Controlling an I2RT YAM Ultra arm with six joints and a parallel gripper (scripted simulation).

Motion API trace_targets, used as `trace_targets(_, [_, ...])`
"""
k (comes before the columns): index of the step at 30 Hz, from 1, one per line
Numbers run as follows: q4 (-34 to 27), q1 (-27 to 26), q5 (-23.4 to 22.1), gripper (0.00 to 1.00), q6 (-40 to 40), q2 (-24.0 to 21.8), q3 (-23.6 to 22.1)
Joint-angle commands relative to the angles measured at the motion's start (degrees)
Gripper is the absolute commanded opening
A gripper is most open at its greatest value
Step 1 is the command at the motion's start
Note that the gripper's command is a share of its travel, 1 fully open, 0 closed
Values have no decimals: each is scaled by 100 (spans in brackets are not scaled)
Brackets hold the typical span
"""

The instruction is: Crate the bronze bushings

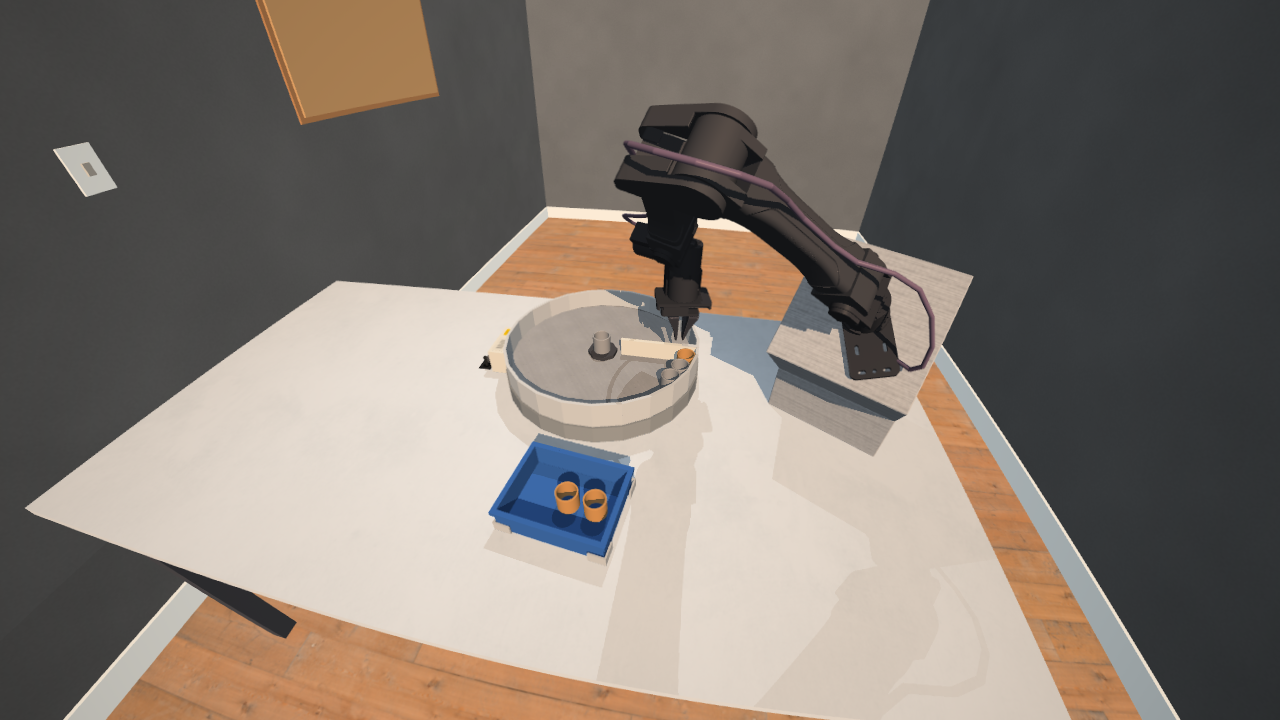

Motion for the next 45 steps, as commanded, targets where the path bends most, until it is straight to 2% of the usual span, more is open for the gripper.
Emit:
trace_targets(1, [-91, -118, 6, 13, 30, -152, 158])
trace_targets(35, [-87, -118, 6, 13, 28, -156, 152])
trace_targets(38, [16, -118, 4, 13, 11, -164, -131])
trace_targets(45, [95, -120, 4, 13, -6, -178, -165])
